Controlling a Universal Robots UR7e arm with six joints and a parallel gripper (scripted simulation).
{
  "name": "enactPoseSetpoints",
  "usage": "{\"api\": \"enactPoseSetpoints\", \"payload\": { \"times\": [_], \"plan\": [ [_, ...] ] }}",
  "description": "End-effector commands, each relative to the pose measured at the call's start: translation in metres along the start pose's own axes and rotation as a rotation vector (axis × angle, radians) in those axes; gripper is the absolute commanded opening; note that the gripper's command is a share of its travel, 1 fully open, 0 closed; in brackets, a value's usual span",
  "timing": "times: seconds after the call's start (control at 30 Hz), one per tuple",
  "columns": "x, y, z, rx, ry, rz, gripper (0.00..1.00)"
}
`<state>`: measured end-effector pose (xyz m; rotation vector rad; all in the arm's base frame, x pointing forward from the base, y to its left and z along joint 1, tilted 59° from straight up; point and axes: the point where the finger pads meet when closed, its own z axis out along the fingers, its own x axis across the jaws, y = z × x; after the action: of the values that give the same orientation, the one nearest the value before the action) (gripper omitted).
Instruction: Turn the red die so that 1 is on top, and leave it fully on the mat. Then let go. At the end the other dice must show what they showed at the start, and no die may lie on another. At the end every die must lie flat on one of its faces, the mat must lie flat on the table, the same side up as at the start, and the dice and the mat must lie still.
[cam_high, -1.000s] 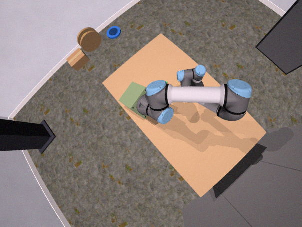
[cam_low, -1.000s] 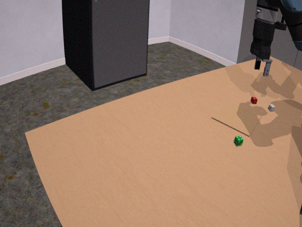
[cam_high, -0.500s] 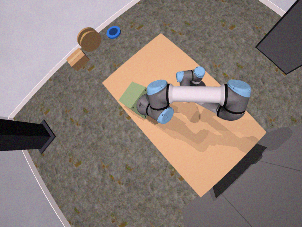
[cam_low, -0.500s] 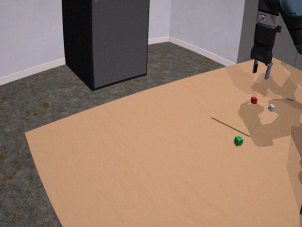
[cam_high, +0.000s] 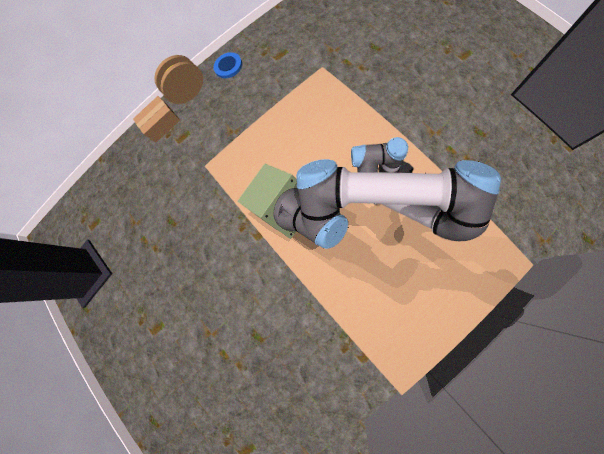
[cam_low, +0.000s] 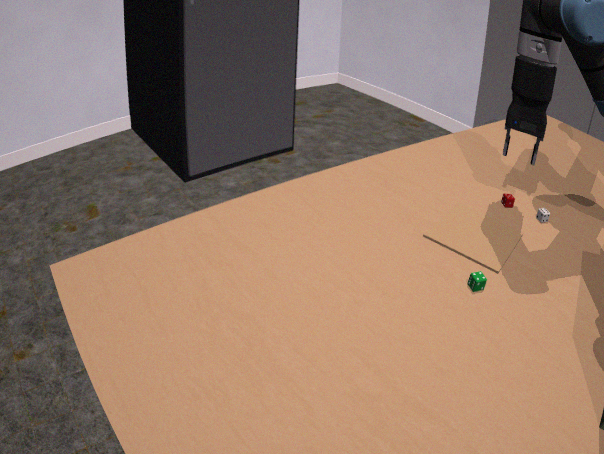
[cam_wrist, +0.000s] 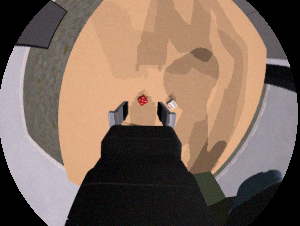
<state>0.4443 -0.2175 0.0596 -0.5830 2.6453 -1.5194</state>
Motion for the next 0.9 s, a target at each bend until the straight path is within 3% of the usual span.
{"api": "enactPoseSetpoints", "payload": {
  "times": [0.0,0.43,0.87],
  "plan": [
    [-0.001,0.0,0.003,0.011,-0.015,-0.125,1.0],
    [-0.001,0.005,0.014,0.016,-0.012,-0.483,1.0],
    [0.0,0.006,0.017,0.017,-0.011,-0.579,1.0]
  ]
}}
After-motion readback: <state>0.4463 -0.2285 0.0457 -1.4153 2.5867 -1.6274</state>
